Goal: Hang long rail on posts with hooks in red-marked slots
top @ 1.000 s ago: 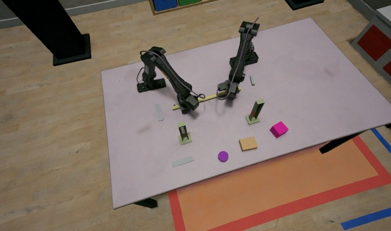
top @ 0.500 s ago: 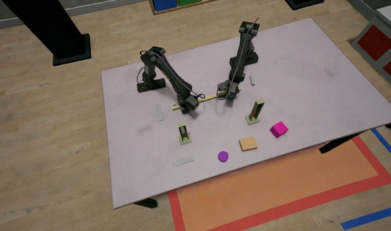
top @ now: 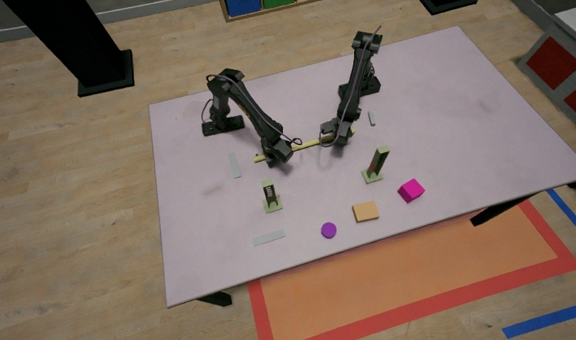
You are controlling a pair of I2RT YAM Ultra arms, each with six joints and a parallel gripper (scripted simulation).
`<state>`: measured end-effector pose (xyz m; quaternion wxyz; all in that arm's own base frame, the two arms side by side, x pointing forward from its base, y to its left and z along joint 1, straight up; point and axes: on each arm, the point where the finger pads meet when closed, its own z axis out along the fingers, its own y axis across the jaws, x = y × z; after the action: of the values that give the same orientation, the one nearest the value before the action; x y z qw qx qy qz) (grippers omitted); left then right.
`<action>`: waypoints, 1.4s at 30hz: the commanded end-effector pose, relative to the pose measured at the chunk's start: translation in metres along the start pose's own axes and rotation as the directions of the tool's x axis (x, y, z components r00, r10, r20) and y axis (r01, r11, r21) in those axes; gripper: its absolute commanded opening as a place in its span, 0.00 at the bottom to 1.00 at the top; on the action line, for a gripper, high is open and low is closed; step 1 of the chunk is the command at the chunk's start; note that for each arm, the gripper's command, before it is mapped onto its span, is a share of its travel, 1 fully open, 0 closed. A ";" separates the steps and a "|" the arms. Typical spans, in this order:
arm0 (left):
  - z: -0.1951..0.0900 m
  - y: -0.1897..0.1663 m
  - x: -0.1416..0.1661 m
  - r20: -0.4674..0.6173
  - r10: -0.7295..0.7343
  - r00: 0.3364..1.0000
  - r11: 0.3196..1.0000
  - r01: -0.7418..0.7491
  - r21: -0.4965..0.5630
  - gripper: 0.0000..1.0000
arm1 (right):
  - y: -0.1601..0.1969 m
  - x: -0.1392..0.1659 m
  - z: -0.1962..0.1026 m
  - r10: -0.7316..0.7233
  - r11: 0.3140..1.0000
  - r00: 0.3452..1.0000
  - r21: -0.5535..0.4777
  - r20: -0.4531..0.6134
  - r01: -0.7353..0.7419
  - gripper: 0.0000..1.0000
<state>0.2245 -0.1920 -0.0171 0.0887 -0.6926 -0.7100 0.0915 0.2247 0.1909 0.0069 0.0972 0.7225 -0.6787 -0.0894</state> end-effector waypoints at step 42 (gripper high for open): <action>-0.003 -0.001 -0.001 0.005 0.000 1.000 0.999 0.000 -0.039 0.19 | -0.001 -0.002 -0.005 -0.004 0.999 1.000 0.052 0.009 0.003 0.19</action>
<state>0.2256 -0.1919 -0.0177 0.0861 -0.6917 -0.7115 0.0888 0.2248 0.1909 0.0069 0.0961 0.7231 -0.6783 -0.0888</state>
